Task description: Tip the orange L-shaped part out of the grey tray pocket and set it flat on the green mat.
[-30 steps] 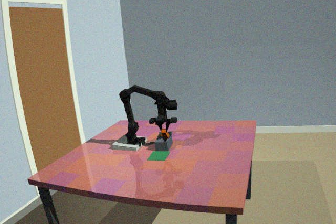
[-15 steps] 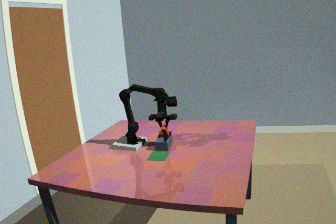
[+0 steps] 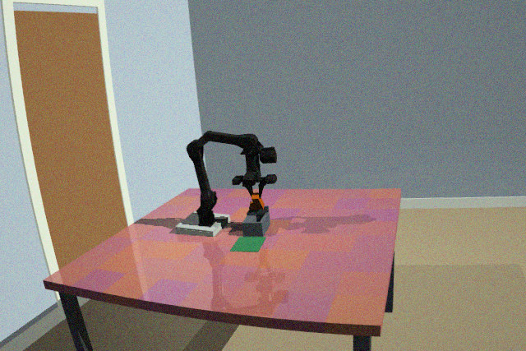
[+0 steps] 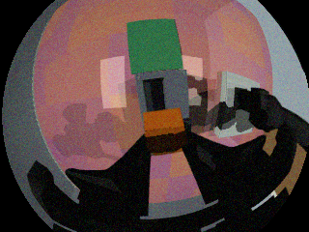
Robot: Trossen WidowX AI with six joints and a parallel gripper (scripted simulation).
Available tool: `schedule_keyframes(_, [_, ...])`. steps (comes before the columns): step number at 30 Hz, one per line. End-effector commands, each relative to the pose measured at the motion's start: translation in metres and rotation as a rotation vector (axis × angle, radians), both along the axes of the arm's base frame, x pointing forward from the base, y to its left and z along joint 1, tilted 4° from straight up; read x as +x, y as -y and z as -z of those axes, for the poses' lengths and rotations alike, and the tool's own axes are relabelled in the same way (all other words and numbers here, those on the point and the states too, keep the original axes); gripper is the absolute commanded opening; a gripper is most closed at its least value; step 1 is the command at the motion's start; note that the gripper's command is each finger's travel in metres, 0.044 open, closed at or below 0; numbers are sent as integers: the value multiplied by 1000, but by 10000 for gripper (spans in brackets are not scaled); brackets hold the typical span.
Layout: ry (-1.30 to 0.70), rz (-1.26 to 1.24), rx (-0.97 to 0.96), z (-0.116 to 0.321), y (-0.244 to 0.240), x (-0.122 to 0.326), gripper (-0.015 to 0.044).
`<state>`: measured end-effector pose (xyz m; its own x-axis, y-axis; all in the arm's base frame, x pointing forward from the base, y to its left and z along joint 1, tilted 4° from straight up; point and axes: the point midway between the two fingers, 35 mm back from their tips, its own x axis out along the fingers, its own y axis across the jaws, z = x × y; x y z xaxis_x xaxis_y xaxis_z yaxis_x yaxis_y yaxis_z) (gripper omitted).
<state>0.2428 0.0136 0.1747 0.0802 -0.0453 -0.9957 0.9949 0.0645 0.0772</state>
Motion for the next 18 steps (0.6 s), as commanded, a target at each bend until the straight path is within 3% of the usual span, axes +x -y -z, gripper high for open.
schedule_keyframes(1, [0, 5, 4, -4, -1, 0, 0])
schedule_keyframes(18, [0, 5, 0, -3, 54, -1, 0])
